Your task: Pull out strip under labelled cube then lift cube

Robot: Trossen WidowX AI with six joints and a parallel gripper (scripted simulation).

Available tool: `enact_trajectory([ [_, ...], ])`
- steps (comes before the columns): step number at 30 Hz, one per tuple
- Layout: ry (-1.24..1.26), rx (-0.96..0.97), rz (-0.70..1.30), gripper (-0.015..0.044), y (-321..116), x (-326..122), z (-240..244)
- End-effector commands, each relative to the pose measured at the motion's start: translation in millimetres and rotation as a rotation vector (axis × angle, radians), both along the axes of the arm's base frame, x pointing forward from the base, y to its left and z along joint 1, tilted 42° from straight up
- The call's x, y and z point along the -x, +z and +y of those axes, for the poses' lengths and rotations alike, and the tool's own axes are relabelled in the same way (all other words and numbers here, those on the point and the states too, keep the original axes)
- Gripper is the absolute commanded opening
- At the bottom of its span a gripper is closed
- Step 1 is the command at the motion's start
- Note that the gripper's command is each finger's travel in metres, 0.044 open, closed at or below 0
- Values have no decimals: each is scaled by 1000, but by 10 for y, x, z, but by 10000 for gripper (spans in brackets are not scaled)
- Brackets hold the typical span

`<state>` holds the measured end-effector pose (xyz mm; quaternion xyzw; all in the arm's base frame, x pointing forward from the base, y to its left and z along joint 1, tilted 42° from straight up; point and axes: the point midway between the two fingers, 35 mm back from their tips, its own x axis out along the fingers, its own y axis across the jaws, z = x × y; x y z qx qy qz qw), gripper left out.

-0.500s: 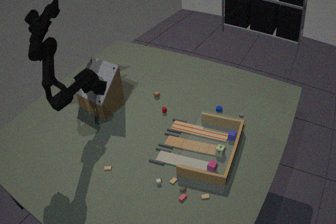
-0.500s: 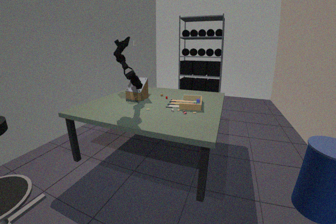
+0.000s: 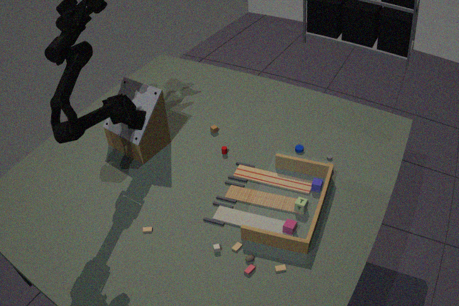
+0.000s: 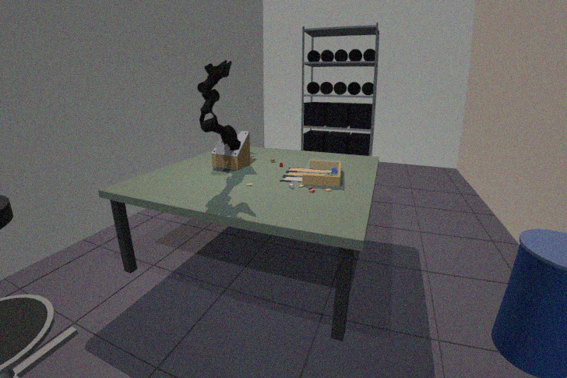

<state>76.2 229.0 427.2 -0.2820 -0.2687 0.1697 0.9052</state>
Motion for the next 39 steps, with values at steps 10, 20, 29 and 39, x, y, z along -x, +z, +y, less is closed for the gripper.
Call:
enact_trajectory([
  [10, -257, 140, 85, 400, -880, -1102, 284],
  [20, -503, 229, 324, 400, -1919, -2118, -221],
  [29, -780, 209, 629, 400, -2937, -2628, -1260],
  [39, -1055, 99, 913, 400, -3743, -2516, -2297],
])
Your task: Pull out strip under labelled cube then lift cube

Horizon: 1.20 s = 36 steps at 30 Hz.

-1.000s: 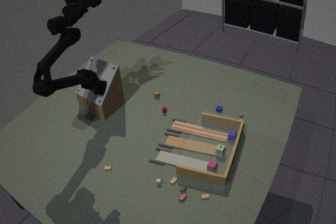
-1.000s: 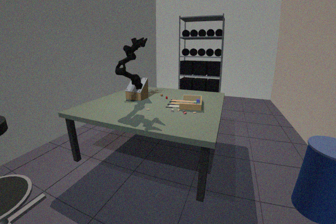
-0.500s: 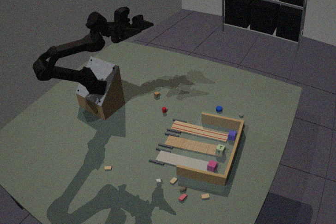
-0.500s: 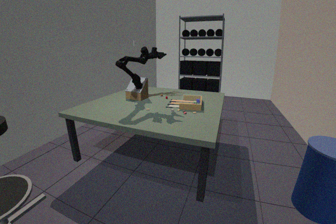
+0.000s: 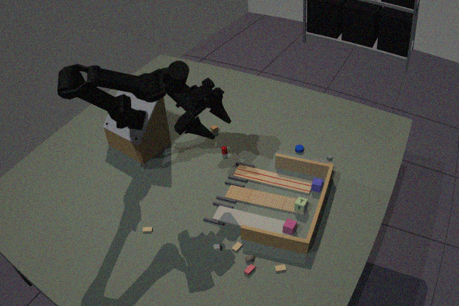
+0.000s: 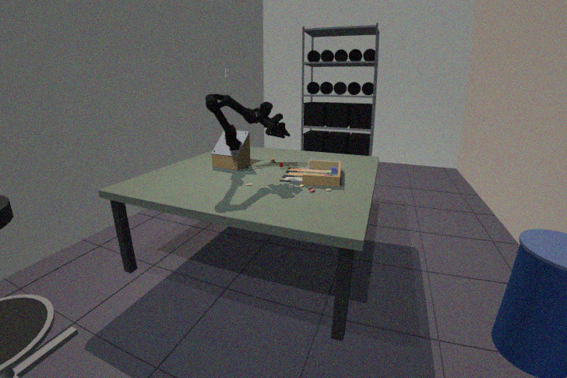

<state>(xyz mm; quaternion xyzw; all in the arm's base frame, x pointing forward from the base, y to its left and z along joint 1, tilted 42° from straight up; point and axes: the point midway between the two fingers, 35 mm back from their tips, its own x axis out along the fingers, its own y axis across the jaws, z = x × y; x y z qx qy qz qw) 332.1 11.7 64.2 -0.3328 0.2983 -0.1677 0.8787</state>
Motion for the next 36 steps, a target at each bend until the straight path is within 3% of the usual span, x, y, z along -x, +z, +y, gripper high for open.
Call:
enact_trajectory([
  [1, -45, -28, 26, 400, -113, 44, -124],
  [6, -45, -28, 26, 400, -113, 44, -124],
  [21, -340, -36, 537, 6, -623, -511, -711],
  [29, -528, -48, 812, 0, -777, -518, -1062],
  [36, -555, -48, 849, 0, -789, -509, -1102],
])
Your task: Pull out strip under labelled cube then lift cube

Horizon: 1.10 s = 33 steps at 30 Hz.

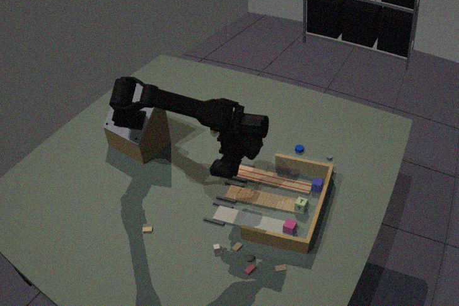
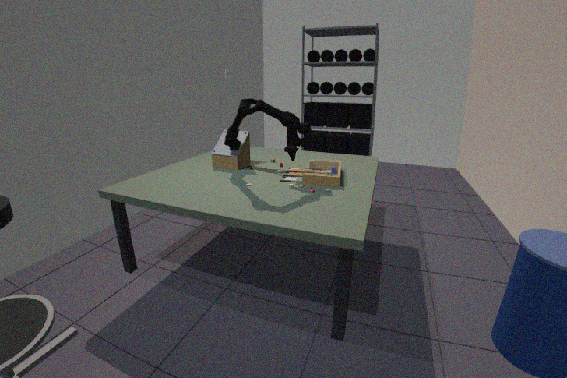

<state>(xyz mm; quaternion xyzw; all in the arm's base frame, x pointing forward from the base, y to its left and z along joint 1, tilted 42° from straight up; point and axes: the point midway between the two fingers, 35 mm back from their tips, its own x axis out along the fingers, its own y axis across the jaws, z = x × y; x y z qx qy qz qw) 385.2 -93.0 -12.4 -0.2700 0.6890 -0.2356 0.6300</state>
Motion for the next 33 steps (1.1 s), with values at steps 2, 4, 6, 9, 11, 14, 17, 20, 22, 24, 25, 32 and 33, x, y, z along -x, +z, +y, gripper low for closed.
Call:
enact_trajectory([
  [2, -38, -9, 48, 0, -34, 12, -43],
  [4, -38, -9, 48, 0, -36, 13, -45],
  [6, -38, -9, 48, 0, -51, 13, -58],
  [9, -38, -9, 48, 0, -89, 15, -90],
  [11, -38, -9, 48, 0, -114, 16, -111],
  [14, -38, -9, 48, 0, -152, 18, -144],
  [17, -38, -9, 48, 0, -189, 22, -177],
  [20, -38, -9, 48, 0, -227, 25, -209],
  [22, -38, -9, 48, 0, -252, 28, -231],
  [24, -38, -9, 48, 0, -277, 32, -253],
  [25, -38, -9, 48, 0, -289, 33, -263],
  [32, -38, -8, 48, 0, -376, 47, -338],
  [33, -38, -8, 48, 0, -388, 49, -348],
])
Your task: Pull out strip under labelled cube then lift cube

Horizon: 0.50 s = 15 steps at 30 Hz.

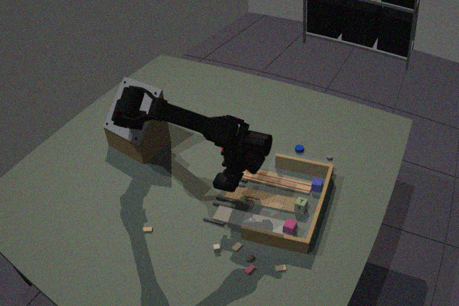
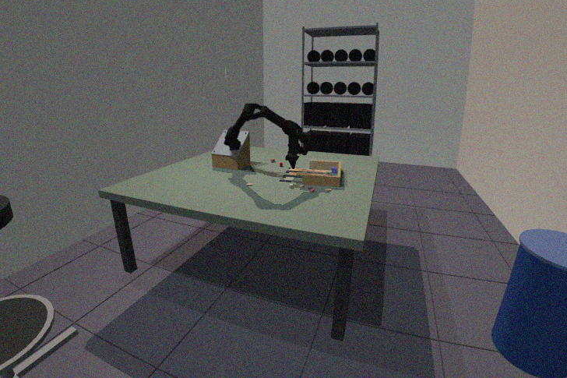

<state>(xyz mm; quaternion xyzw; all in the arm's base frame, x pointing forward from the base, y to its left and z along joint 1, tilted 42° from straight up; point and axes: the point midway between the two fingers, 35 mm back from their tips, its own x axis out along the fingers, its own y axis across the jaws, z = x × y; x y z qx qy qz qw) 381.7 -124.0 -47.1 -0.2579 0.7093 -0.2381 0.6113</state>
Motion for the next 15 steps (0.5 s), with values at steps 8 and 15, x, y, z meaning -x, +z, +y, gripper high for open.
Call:
enact_trajectory([
  [8, 1, 4, 5, 0, -142, 32, -120],
  [15, 1, 5, 5, 0, -221, 51, -182],
])
